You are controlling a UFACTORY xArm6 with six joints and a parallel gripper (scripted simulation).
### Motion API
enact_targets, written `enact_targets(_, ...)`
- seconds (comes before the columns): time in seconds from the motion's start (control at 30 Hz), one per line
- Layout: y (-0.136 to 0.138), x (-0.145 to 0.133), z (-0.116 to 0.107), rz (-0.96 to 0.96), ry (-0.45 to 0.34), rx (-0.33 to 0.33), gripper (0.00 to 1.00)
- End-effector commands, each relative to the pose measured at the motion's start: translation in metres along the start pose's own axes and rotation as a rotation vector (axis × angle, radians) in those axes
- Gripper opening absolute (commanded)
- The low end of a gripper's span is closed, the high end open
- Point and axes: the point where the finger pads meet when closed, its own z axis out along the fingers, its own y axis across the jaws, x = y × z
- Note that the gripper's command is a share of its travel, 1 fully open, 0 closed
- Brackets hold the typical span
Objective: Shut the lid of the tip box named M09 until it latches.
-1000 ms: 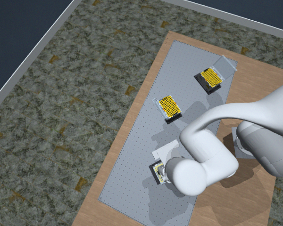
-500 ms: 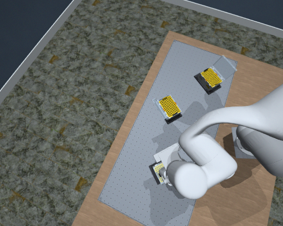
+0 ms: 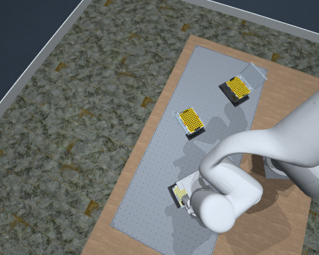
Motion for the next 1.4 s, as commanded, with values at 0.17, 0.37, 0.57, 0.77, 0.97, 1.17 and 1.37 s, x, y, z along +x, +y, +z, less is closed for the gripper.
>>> enact_targets(0.17,-0.001,-0.015,0.015,0.001,0.001,0.003,0.00)
enact_targets(0.37,-0.001,-0.023,0.023,0.001,0.001,0.002,0.00)
enact_targets(0.57,-0.001,-0.034,0.035,0.001,0.001,0.002,0.00)
enact_targets(0.77,-0.001,-0.038,0.039,0.001,0.001,0.002,0.00)
enact_targets(0.97,-0.001,-0.038,0.039,0.001,0.001,0.002,0.00)
enact_targets(1.17,-0.001,-0.038,0.043,0.001,0.001,0.002,0.00)
enact_targets(1.37,-0.001,-0.038,0.053,0.001,0.001,0.002,0.00)
